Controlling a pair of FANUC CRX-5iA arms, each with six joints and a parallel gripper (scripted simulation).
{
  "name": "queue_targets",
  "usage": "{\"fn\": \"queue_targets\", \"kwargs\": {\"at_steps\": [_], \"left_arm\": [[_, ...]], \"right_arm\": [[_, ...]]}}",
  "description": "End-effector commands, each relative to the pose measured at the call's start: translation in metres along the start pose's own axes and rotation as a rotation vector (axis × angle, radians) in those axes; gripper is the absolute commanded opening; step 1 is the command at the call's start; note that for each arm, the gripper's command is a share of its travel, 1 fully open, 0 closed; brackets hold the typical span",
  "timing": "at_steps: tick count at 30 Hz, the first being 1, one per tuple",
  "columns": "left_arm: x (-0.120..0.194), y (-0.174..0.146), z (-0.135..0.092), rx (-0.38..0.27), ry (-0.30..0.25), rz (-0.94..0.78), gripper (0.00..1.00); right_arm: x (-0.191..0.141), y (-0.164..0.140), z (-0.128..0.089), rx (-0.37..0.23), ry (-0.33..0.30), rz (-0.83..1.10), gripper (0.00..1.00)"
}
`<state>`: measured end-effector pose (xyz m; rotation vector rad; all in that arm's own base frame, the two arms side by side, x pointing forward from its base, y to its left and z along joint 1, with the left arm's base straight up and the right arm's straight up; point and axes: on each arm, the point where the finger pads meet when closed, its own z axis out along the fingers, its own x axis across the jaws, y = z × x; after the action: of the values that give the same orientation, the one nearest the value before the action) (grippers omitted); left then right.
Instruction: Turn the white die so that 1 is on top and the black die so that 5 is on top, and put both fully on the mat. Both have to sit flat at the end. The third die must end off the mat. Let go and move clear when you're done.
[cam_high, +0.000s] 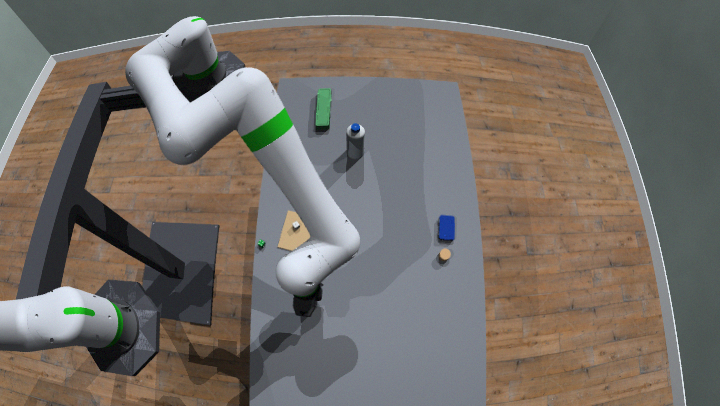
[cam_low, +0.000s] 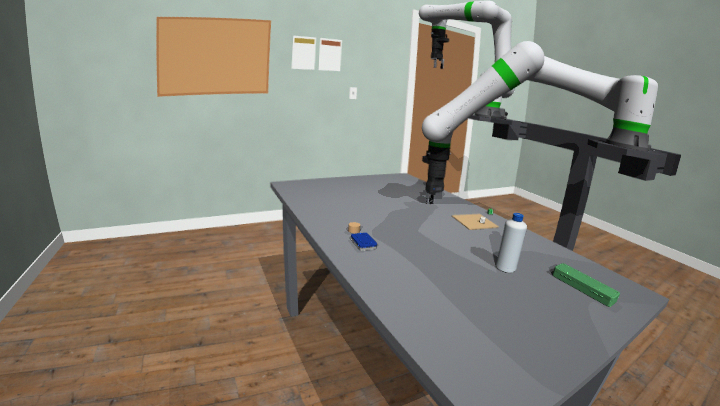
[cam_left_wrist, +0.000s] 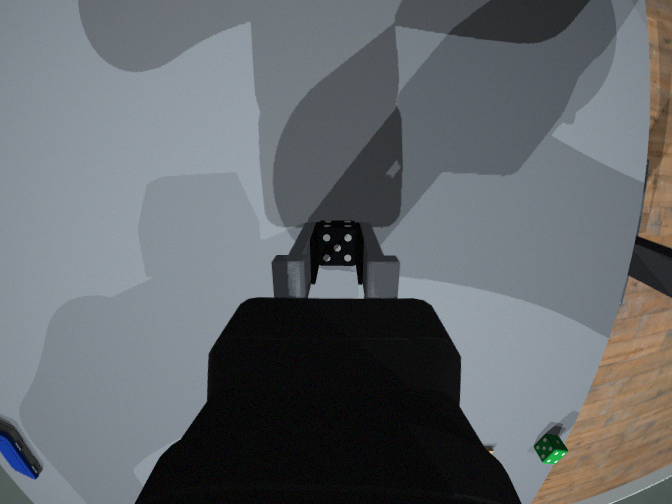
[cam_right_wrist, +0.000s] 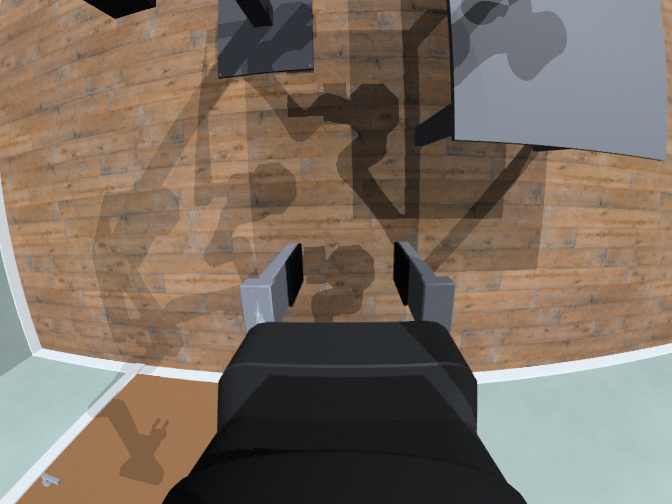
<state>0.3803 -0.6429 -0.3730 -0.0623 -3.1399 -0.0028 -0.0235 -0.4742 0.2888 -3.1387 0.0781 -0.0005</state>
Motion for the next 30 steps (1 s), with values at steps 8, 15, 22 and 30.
{"fn": "queue_targets", "kwargs": {"at_steps": [8, 15, 22, 30], "left_arm": [[-0.001, -0.001, -0.001, 0.002, -0.001, 0.0, 0.4], [-0.001, -0.001, -0.005, 0.002, -0.001, 0.0, 0.4], [-0.001, -0.001, -0.027, 0.002, -0.001, 0.0, 0.4], [-0.001, -0.001, -0.085, 0.002, -0.001, 0.0, 0.4]], "right_arm": [[0.0, 0.0, -0.001, -0.002, 0.0, 0.0, 1.0], [0.0, 0.0, -0.001, -0.002, 0.0, 0.0, 1.0], [0.0, 0.0, -0.001, -0.002, 0.0, 0.0, 1.0], [0.0, 0.0, -0.001, -0.002, 0.0, 0.0, 1.0]]}}
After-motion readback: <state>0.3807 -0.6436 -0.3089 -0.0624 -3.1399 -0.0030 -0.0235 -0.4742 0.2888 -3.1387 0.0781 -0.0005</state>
